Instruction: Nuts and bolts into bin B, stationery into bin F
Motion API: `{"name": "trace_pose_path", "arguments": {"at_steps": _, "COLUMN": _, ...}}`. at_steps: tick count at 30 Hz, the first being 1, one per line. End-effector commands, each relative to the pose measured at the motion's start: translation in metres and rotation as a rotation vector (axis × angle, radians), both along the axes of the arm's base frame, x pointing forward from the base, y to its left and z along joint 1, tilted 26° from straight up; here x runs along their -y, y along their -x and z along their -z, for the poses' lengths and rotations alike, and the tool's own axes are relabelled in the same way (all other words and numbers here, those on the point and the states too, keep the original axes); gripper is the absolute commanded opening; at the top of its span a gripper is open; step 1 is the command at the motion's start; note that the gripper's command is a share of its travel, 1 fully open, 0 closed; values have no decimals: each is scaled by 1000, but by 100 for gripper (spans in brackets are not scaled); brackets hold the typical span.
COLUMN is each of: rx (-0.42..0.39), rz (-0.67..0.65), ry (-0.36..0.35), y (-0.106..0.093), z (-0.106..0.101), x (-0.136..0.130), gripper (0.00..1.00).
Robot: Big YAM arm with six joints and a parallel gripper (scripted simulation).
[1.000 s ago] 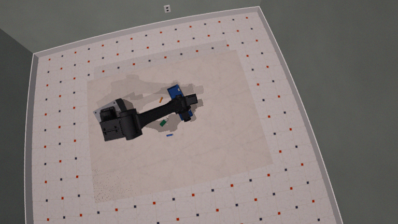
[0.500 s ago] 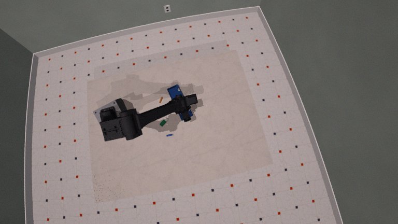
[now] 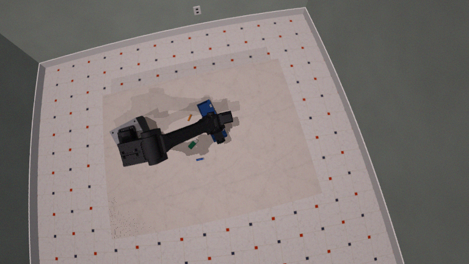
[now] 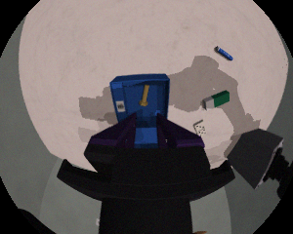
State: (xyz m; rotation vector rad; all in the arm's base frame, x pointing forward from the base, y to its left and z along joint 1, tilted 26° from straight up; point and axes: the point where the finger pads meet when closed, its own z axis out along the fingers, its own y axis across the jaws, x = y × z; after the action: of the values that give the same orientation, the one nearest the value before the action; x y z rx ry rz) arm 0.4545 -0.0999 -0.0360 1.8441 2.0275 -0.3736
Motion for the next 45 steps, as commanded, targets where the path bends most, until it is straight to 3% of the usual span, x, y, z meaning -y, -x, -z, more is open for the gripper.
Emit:
{"name": "trace_pose_path", "arguments": {"at_steps": 1, "rx": -50, "rz": -113, "ry": 15, "y": 8, "z": 12, "x": -18, "gripper": 28}}
{"name": "trace_pose_path", "arguments": {"at_steps": 5, "rx": -57, "rz": -202, "ry": 26, "y": 14, "z": 2, "x": -28, "gripper": 28}}
{"name": "trace_pose_path", "arguments": {"at_steps": 17, "rx": -280, "rz": -580, "ry": 63, "y": 85, "z": 37, "x": -91, "gripper": 28}}
{"name": "trace_pose_path", "arguments": {"at_steps": 21, "rx": -317, "rz": -646, "ry": 70, "y": 85, "z": 37, "x": -91, "gripper": 28}}
{"name": "trace_pose_path", "arguments": {"at_steps": 22, "rx": -356, "rz": -727, "ry": 78, "y": 86, "z": 37, "x": -80, "gripper": 28}}
{"name": "trace_pose_path", "arguments": {"at_steps": 27, "rx": -395, "rz": -862, "ry": 95, "y": 86, "z": 35, "x": -77, "gripper": 28}}
{"name": "trace_pose_path", "arguments": {"at_steps": 34, "rx": -396, "rz": -891, "ry": 101, "y": 83, "z": 34, "x": -90, "gripper": 28}}
{"name": "trace_pose_path", "arguments": {"at_steps": 45, "rx": -404, "rz": -870, "ry": 97, "y": 82, "z": 37, "x": -87, "gripper": 28}}
